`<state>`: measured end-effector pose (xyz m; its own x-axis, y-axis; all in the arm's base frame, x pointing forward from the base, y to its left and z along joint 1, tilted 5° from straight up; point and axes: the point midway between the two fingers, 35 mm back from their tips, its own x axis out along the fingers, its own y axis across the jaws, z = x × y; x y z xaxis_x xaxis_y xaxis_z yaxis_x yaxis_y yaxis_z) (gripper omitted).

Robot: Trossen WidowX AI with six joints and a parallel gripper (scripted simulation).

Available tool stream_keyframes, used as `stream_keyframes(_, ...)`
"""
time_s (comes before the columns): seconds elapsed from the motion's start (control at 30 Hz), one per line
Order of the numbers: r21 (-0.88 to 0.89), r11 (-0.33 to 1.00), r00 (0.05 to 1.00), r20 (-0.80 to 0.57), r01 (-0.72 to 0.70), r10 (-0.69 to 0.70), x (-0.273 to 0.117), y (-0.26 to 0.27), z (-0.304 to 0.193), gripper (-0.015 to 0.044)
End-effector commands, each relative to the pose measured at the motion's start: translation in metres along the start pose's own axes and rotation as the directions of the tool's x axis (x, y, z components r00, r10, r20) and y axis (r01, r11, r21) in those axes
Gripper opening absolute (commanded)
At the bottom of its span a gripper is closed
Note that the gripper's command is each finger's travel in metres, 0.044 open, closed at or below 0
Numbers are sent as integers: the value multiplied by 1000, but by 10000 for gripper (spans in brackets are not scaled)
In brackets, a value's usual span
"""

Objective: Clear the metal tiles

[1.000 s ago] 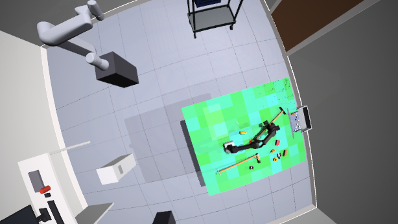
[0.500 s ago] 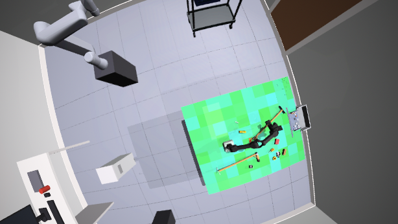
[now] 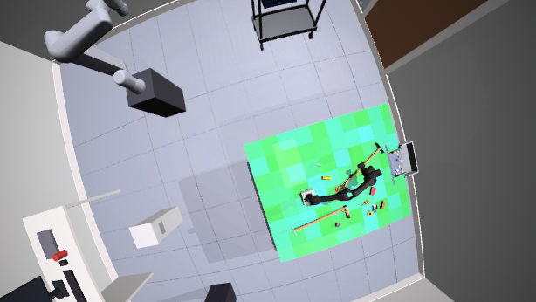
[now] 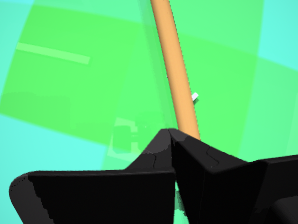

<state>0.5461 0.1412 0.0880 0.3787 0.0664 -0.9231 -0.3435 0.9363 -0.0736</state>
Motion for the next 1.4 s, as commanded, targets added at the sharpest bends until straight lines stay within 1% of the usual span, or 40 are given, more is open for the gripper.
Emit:
stream_keyframes(0.0,25,1000,998,-61,13,-11,-16,12,-11,0)
stream_keyframes(0.17,50,998,990,-141,33,-26,-32,23,-29,0)
stream_keyframes(0.4,51,998,989,-144,34,-26,-30,23,-30,0)
stream_keyframes(1.37,63,997,986,-166,32,-21,42,22,-51,0)
